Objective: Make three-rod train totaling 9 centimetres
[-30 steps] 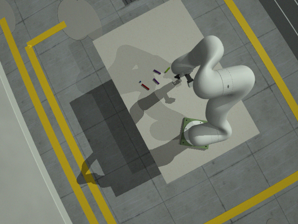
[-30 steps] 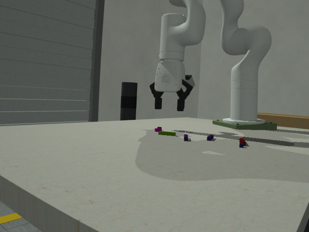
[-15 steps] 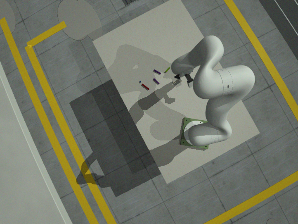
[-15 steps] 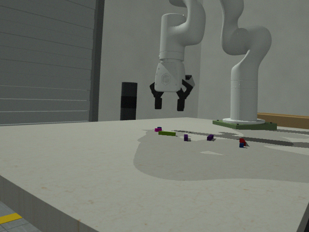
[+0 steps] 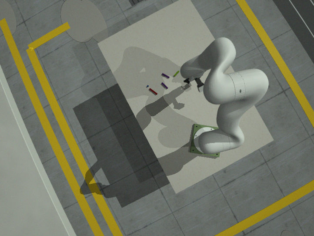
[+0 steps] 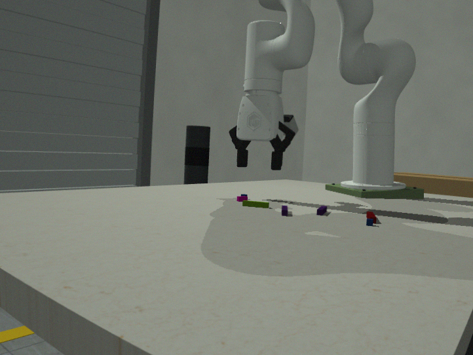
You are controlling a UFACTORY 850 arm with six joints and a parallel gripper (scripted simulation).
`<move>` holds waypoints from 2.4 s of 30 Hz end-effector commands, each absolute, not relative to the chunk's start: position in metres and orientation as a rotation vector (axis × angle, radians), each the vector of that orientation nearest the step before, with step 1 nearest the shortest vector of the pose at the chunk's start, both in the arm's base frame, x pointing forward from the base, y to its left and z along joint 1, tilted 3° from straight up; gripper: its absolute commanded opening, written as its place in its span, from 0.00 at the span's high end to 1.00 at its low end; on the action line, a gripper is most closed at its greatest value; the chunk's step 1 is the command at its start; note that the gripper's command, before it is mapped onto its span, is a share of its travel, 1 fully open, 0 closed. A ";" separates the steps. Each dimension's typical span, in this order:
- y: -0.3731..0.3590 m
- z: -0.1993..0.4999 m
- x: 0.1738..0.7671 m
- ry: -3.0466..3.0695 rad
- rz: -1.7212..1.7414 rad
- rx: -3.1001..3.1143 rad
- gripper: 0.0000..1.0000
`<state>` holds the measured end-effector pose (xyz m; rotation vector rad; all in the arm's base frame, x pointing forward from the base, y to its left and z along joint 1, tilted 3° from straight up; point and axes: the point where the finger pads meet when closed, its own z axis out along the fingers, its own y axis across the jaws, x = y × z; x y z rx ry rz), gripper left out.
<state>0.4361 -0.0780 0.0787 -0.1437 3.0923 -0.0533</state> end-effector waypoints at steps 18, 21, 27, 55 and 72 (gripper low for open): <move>-0.028 0.078 0.453 3.092 -0.050 -0.144 0.00; -0.001 0.078 0.458 3.092 -0.049 -0.144 0.00; 0.052 0.077 0.465 3.093 -0.047 -0.144 0.00; 0.203 0.073 0.449 3.092 -0.048 -0.144 0.00; 0.203 0.073 0.449 3.092 -0.048 -0.144 0.00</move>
